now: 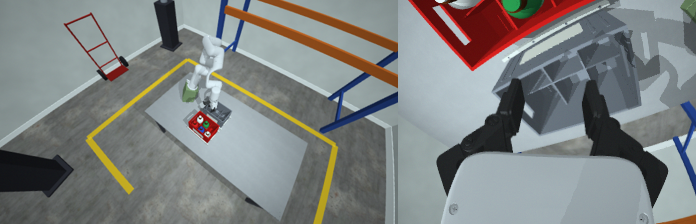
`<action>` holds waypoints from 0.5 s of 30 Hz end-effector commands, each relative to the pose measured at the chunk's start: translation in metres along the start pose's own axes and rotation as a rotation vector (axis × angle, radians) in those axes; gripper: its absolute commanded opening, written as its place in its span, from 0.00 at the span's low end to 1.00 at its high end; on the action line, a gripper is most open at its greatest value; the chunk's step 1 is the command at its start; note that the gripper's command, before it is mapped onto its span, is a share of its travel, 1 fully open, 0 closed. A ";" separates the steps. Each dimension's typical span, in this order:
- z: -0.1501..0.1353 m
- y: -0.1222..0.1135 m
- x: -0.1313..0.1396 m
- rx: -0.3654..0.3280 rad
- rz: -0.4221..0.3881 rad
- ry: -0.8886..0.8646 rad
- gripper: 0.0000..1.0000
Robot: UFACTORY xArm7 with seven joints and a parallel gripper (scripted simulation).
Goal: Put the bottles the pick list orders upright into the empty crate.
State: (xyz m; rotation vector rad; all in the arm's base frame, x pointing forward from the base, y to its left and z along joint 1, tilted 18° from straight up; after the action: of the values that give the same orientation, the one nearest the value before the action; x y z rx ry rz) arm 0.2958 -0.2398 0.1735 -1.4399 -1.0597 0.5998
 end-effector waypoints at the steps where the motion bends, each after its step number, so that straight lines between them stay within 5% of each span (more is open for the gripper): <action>1: -0.009 -0.003 -0.023 -0.007 -0.015 -0.156 0.65; 15: -0.026 -0.008 -0.082 -0.013 -0.042 -0.497 0.65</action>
State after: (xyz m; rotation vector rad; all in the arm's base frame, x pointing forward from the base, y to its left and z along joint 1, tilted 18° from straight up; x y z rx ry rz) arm 0.2795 -0.3079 0.1685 -1.3460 -1.3725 0.9027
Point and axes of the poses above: the point where the finger pads meet when closed, its own y axis out along the fingers, its own z axis across the jaws, x = y × z, the point moved 4 cm from there along -y, back along the fingers, and after that the axes turned 14 degrees about -y, right-handed, at the moved point
